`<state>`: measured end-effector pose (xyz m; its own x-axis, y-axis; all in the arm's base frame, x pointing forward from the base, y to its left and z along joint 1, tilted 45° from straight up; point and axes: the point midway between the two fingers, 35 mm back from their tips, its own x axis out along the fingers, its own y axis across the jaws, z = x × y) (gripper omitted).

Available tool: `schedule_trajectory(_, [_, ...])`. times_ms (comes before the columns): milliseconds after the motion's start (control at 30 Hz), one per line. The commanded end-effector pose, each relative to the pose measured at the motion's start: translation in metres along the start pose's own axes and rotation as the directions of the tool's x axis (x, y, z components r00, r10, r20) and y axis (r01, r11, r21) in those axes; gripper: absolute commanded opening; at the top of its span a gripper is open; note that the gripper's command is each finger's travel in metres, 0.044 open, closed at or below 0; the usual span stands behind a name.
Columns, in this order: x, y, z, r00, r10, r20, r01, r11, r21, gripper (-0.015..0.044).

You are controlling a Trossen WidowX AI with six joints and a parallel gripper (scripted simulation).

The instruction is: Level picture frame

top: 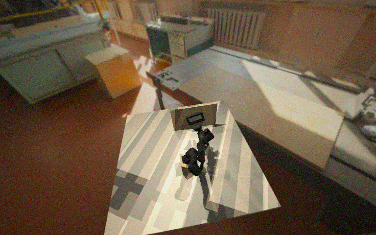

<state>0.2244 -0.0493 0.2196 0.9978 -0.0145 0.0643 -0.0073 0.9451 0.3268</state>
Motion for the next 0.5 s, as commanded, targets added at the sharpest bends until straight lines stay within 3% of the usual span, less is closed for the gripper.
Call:
schedule_trajectory(0, [-0.017,0.007,-0.006,1.000,0.014,0.001,-0.013,1.000,-0.018,0.0260])
schedule_trajectory(467, [-0.028,0.013,-0.010,0.998,-0.056,-0.035,0.056,0.998,0.022,0.0260])
